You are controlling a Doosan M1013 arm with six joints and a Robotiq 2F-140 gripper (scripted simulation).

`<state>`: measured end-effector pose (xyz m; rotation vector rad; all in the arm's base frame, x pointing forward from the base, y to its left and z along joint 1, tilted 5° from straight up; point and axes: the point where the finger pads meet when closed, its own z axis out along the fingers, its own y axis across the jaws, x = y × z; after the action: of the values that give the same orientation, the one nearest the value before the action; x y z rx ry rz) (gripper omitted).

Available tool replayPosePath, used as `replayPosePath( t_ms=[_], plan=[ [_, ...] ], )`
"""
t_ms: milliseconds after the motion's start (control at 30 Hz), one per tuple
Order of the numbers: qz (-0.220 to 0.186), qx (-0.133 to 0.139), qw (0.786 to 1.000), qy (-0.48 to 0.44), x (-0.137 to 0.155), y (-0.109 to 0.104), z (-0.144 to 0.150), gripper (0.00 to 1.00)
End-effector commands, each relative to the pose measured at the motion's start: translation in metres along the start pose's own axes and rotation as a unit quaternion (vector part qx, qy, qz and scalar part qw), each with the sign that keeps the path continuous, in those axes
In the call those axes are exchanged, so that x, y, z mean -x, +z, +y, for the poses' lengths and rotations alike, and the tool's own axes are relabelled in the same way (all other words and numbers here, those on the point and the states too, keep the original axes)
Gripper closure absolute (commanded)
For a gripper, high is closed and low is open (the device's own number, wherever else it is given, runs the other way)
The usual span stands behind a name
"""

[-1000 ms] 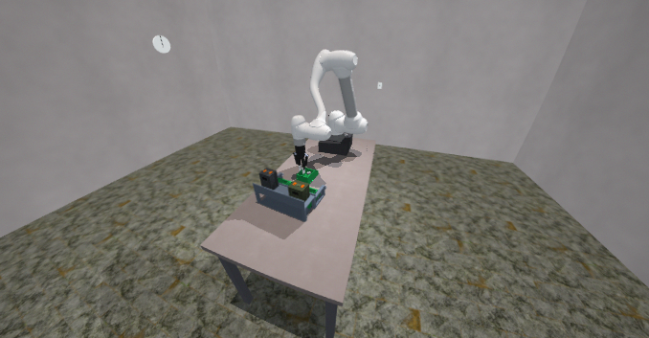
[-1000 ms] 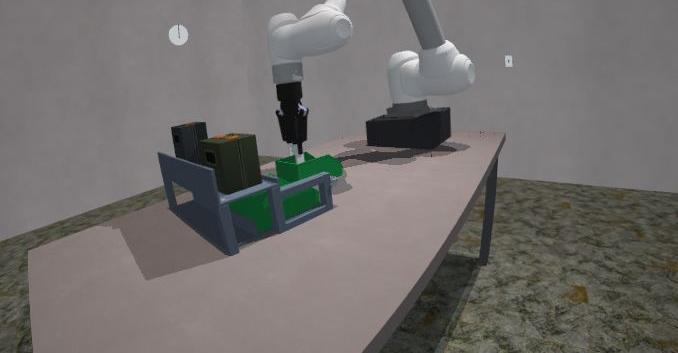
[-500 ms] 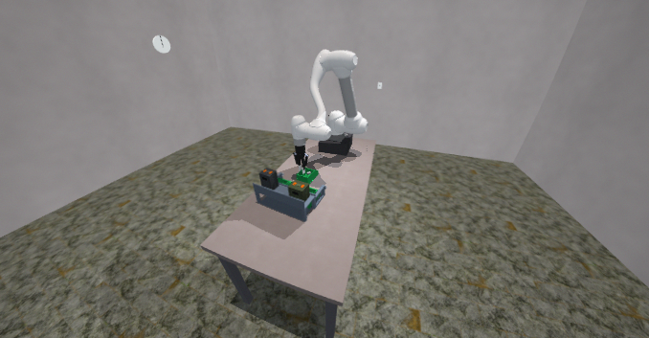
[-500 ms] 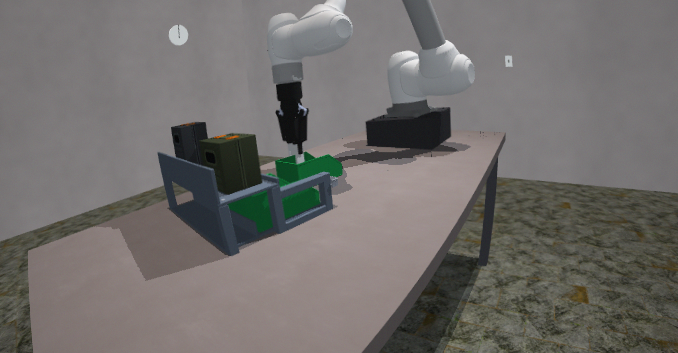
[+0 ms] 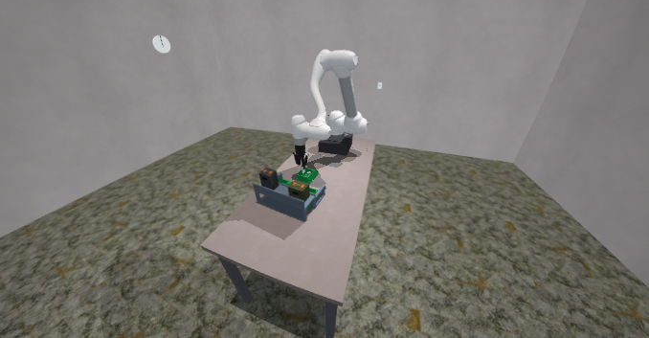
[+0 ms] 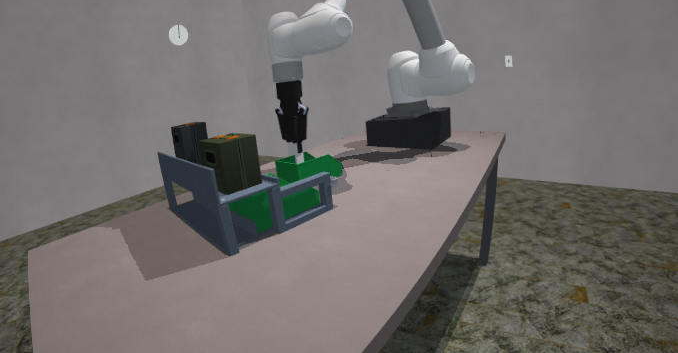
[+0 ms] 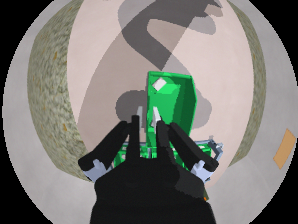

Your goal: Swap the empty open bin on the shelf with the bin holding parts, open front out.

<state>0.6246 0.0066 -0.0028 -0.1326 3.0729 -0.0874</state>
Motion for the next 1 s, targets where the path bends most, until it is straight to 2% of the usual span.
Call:
replayPosePath(
  t_ms=[0,967],
  plan=[
    [0.002,-0.001,1.000,-0.002,-0.001,-0.005,-0.002,0.76],
    [0.002,-0.001,1.000,-0.002,-0.001,-0.044,-0.002,0.76]
  ],
)
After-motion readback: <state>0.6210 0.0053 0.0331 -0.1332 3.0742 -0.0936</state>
